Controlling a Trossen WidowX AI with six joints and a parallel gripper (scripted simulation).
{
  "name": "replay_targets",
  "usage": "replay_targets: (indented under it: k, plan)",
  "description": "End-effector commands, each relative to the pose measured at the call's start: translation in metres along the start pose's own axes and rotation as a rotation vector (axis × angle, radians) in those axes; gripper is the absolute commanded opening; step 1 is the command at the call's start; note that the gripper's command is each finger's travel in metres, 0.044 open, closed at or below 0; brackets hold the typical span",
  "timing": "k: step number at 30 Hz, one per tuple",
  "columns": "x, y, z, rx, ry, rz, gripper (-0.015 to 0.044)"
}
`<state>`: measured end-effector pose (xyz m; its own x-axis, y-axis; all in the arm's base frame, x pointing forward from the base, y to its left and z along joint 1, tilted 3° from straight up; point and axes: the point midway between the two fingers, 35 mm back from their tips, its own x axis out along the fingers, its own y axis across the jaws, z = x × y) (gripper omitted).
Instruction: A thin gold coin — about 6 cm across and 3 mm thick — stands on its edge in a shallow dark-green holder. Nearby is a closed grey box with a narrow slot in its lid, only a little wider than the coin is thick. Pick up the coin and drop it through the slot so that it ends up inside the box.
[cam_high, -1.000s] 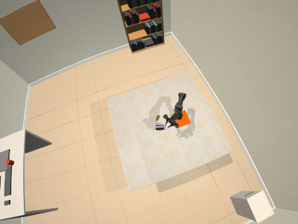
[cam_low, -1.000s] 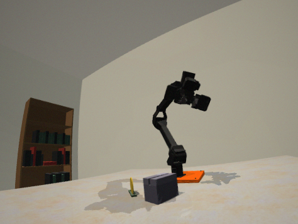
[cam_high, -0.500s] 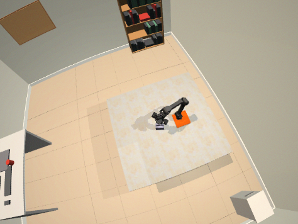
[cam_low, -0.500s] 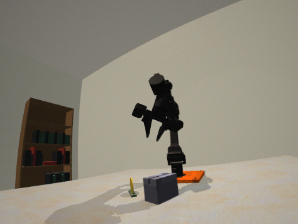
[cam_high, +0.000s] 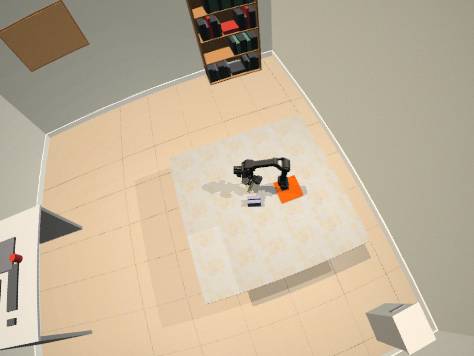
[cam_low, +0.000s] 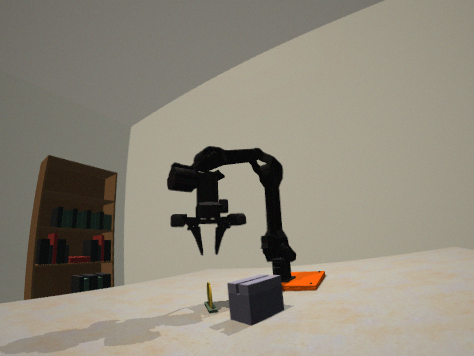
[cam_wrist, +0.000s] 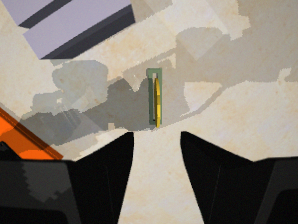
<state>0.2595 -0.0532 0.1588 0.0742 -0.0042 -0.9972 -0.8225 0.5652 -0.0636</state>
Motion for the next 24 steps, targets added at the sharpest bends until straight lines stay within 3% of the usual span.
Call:
replay_targets:
  k: [1,7,24]
  plan:
    - [0.002,-0.004,-0.006,-0.014,-0.017,0.034,0.0161]
    - [0.035,-0.005,-0.004,-0.014,-0.018,0.034,0.0161]
    - [0.061,-0.006,-0.003,-0.014,-0.018,0.033,0.0161]
